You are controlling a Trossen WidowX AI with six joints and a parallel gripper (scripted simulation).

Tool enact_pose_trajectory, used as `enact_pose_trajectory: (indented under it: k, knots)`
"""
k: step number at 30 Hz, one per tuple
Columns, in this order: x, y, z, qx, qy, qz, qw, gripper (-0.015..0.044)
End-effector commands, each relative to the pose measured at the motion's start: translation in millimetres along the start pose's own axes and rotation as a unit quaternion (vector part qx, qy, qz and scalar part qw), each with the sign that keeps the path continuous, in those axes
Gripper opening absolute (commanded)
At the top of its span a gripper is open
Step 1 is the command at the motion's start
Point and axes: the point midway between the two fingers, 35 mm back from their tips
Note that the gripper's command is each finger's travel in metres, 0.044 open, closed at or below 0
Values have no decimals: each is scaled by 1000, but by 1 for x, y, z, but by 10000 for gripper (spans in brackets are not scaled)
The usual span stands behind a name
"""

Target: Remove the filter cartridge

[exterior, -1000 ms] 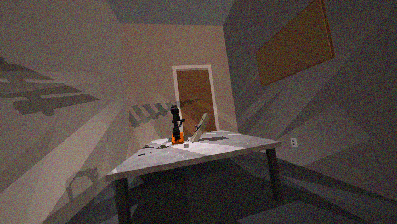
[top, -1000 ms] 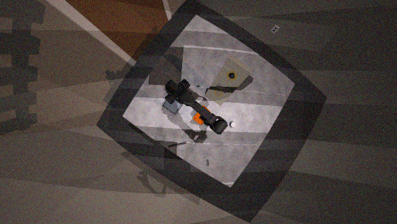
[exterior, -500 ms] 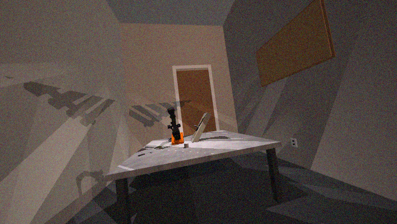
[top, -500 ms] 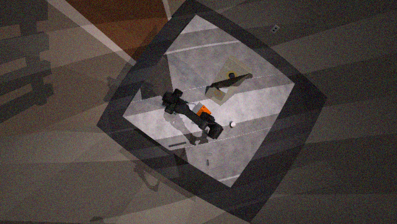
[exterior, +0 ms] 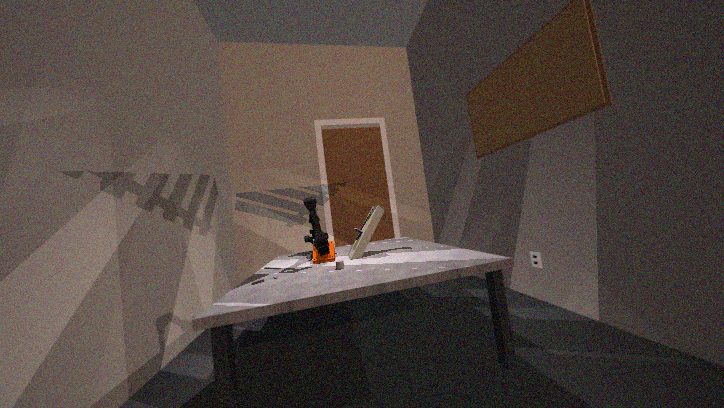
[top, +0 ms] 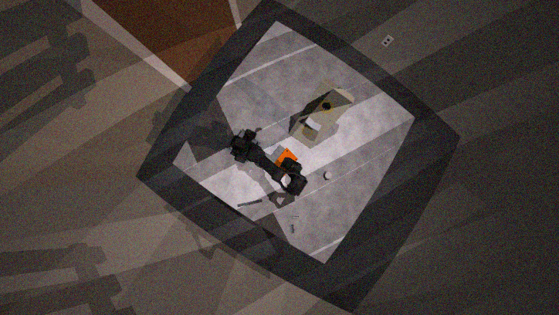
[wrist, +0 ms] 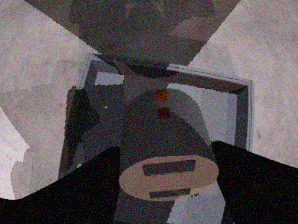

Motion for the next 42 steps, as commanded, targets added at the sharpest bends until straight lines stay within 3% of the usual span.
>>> enact_pose_trajectory:
  k: [1, 6, 23, 26, 31, 42]
  knots:
    - [16, 0, -13, 2, 3, 3, 1000, 0]
    - [27, 0, -22, 2, 3, 3, 1000, 0]
    - [24, -1, -21, 1, 8, 0, 1000, 440]
    - [15, -1, -14, 1, 8, 0, 1000, 440]
    - [-36, 0, 15, 2, 8, -1, 1000, 440]
    - [-24, 0, 9, 4, 7, 2, 1000, 440]
Point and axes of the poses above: the point midway between the two fingers, 35 mm back from their tips, its own x axis out along the fingers, its own y axis across the jaws, z = x × y, and after that the axes turned 3 degrees about x, right-handed
